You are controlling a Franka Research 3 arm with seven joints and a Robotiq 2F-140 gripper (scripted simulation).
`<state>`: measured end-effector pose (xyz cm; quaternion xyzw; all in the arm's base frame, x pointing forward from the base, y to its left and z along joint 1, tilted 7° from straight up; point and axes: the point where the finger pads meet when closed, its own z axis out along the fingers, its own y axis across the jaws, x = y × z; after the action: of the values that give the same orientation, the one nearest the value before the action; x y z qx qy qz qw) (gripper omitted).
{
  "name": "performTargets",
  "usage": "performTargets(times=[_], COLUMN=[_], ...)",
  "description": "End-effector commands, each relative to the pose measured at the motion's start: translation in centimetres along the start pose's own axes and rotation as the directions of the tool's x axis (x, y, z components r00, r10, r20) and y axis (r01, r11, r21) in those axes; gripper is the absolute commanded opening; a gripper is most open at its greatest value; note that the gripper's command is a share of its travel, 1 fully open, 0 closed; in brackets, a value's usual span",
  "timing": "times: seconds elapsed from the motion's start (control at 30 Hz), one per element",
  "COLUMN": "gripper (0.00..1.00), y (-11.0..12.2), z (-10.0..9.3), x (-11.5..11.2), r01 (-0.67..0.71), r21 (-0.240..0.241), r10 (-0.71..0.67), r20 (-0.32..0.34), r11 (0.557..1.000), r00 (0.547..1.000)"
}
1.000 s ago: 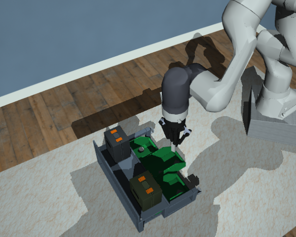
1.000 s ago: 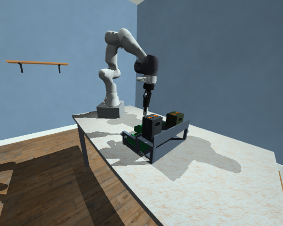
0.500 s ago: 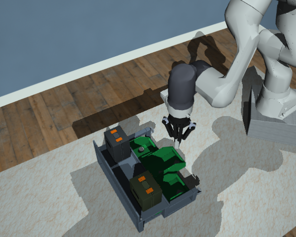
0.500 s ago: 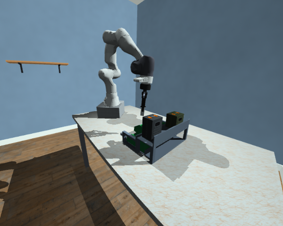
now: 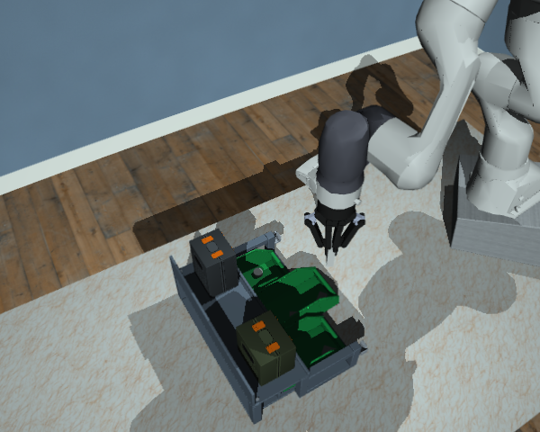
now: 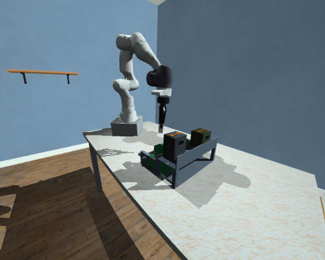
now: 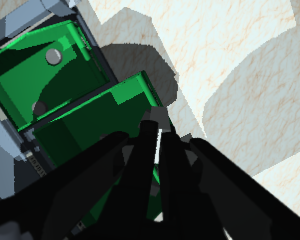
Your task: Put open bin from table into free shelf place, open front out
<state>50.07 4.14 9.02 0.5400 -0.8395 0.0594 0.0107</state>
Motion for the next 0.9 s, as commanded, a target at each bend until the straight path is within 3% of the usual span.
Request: performTargets(times=[0.0, 0.5, 0.7, 0.87], gripper=[0.0, 0.0, 0.0, 0.0], y=[0.2, 1.8, 2.9, 3.0], z=[0.0, 0.5, 0.7, 0.8], x=[0.2, 1.4, 2.0, 2.1], r01=[0.189, 0.411, 0.535, 0.54], r21=[0.01, 0.036, 0.053, 0.054], r10=[-0.189, -0.412, -0.537, -0.542], r20=[0.026, 0.032, 0.031, 0.031], r11=[0.982, 0.911, 0.843, 0.84], r00=[0.982, 0.911, 0.843, 0.84])
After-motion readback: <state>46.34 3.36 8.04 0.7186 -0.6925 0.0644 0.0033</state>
